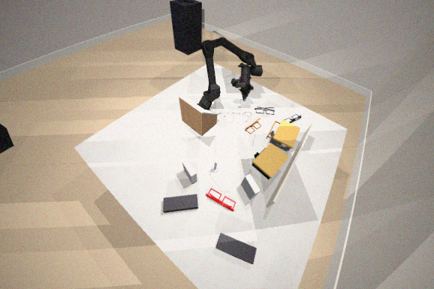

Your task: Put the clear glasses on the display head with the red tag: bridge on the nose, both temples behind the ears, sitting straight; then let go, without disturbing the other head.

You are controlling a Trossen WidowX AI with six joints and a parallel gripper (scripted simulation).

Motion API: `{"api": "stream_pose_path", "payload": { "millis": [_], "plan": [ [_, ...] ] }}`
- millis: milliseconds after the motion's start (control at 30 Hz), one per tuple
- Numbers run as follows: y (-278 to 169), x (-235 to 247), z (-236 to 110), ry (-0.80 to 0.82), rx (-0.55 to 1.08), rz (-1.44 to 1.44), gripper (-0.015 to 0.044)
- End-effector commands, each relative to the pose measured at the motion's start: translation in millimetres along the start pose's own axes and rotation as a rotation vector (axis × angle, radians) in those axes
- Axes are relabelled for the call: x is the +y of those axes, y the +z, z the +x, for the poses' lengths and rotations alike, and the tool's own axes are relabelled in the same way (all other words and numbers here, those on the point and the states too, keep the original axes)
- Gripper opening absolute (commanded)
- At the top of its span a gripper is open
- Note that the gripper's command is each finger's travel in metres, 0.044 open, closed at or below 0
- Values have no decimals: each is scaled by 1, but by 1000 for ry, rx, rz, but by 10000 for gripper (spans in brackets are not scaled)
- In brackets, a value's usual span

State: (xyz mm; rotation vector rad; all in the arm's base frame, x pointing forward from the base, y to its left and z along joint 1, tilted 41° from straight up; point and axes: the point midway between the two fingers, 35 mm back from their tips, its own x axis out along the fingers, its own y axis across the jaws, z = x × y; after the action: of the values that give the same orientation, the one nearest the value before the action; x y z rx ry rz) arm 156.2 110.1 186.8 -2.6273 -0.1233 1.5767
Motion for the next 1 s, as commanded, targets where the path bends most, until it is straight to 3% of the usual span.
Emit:
{"api": "stream_pose_path", "payload": {
  "millis": [0,967],
  "plan": [
    [0,0,9,15,-42,173,0],
    [-5,17,63,221,-259,1462,0]
  ]
}}
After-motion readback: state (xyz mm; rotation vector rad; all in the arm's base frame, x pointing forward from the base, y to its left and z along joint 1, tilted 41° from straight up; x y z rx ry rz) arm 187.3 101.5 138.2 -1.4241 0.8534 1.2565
